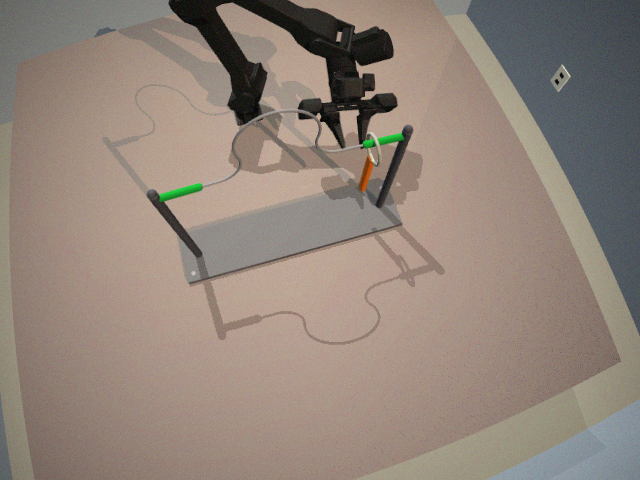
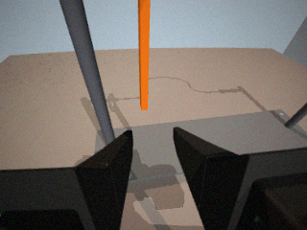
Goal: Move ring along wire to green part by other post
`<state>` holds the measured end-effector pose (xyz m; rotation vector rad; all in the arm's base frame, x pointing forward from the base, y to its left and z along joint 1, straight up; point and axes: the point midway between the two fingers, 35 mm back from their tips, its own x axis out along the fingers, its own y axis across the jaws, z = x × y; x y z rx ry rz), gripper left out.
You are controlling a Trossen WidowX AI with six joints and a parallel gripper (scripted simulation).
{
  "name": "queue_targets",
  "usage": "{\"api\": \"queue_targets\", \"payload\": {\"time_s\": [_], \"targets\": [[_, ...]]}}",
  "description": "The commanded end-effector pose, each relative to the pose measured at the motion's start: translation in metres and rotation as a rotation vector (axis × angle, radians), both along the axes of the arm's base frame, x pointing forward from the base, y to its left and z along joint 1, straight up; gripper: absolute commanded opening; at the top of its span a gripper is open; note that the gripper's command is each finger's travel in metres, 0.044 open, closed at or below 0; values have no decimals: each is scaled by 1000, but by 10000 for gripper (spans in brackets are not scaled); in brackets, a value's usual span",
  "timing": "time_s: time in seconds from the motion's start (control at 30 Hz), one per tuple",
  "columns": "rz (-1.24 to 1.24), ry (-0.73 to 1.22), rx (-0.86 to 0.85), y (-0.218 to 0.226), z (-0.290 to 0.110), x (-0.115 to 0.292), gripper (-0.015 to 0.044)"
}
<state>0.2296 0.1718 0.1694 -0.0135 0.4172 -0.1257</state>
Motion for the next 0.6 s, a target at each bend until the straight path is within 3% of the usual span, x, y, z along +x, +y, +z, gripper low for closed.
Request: {"api": "queue_targets", "payload": {"time_s": [0.0,0.1,0.3,0.47,0.57], "targets": [[-3,-3,2,0,1,0,160],[-3,-3,2,0,1,0,160],[3,-6,-1,4,18,-36,317],[3,-7,-1,4,19,-37,440],[3,-7,-1,4,19,-37,440]]}}
